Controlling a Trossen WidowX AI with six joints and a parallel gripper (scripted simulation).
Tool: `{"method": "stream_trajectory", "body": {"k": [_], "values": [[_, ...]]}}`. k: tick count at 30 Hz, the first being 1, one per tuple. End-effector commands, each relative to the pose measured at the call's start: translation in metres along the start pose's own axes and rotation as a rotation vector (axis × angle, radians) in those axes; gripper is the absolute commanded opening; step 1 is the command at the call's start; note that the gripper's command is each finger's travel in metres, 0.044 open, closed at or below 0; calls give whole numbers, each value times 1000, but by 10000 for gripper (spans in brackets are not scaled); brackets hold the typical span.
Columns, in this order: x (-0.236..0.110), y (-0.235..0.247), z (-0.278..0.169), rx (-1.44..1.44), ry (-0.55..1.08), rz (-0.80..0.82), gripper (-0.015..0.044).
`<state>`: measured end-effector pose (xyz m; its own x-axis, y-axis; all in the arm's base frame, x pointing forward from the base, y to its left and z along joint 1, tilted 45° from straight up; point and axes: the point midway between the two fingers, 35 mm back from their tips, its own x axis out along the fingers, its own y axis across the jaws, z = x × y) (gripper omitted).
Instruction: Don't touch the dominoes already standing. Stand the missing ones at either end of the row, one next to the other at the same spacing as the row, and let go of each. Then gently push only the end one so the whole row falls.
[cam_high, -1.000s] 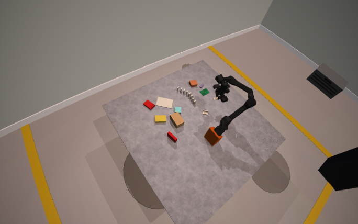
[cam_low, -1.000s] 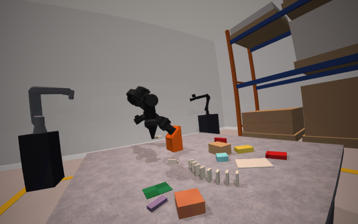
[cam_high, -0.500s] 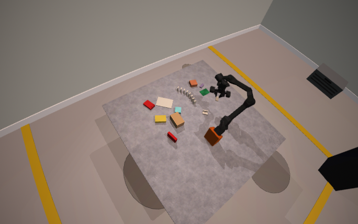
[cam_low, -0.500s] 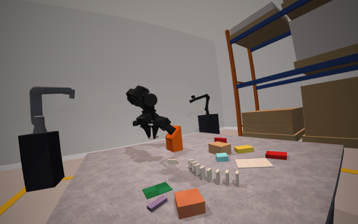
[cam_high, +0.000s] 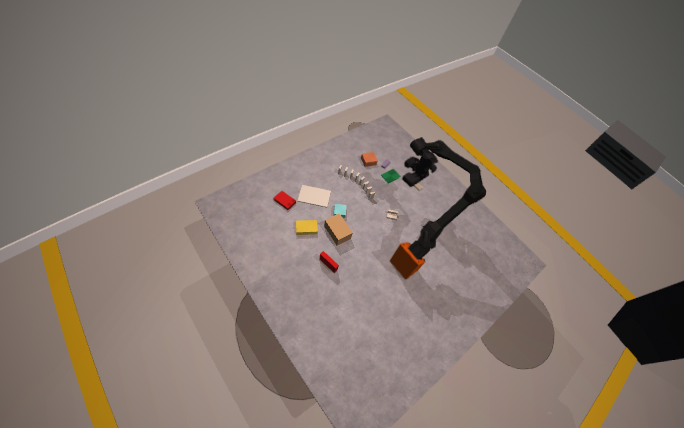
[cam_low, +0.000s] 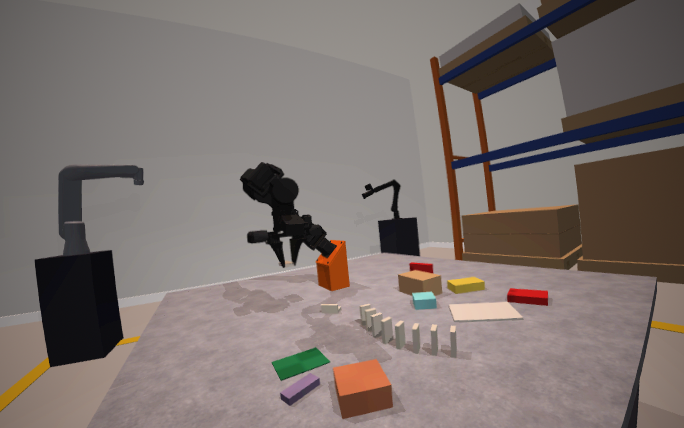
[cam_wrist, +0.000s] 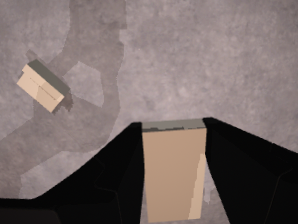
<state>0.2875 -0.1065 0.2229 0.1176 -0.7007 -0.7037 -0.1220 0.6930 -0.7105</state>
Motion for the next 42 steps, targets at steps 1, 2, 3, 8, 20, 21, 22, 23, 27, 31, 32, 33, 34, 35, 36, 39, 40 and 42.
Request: {"method": "stream_trajectory", "body": {"k": [1,2,3,8,20,21,22,23,27,31,32,33,34,35,36,39,40,42], "values": [[0,-4,5,-247,0,0,107],[0,-4,5,-247,0,0,107],[0,-4,5,-247,0,0,107],[0,-3,4,-247,-1,4,107],[33,17,3,-203,-141,260,107],[35,19,3,-199,-158,280,107],[37,20,3,-195,-175,298,107],[39,21,3,-191,-193,316,107],[46,25,5,-176,-272,381,107],[52,27,7,-162,-360,432,107],[53,27,7,-159,-383,443,107],[54,28,8,-156,-407,453,107],[55,28,8,-153,-431,463,107],[55,28,9,-150,-455,471,107],[56,28,9,-147,-480,479,107],[58,27,10,-140,-556,496,107],[58,26,10,-138,-582,501,107],[59,25,11,-134,-635,506,107]]}}
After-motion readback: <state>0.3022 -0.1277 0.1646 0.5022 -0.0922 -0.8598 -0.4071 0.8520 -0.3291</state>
